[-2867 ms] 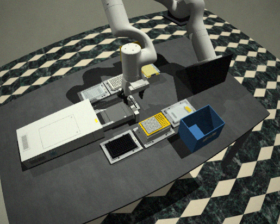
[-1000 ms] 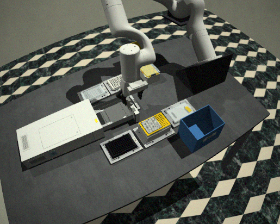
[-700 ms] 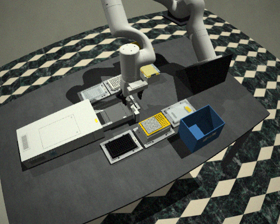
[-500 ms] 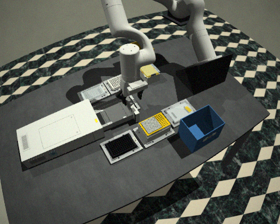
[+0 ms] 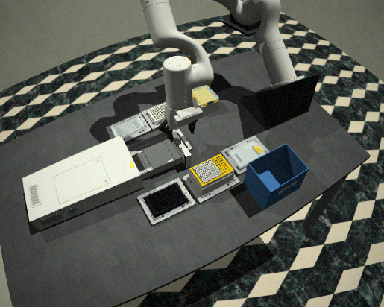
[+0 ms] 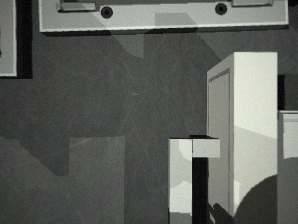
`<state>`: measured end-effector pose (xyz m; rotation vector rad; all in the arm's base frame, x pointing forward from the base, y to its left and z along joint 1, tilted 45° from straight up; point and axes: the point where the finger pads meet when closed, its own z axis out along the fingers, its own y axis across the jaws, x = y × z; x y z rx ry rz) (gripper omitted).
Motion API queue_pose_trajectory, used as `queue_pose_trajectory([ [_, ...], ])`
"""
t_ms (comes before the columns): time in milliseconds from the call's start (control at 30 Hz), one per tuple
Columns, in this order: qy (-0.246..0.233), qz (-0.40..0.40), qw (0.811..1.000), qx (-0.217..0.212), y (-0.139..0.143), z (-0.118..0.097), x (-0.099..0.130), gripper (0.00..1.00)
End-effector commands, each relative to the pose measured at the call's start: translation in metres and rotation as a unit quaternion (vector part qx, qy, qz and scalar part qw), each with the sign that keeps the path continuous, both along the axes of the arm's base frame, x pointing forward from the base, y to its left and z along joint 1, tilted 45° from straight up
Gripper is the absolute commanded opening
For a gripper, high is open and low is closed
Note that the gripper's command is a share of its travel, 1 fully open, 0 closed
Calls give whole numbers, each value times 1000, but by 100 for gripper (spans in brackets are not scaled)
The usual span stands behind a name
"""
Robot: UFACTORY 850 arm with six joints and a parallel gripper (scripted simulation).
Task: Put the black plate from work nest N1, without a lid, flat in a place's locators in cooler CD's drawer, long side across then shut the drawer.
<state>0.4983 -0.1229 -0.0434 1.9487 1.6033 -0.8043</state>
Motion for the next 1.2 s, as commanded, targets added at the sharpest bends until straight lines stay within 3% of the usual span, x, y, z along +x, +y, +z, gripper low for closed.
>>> queue_pose_trajectory([
  [0, -1, 0, 1000, 0, 5, 5, 2, 88],
  [1167, -1, 0, 1000, 0, 41, 42, 8, 88],
])
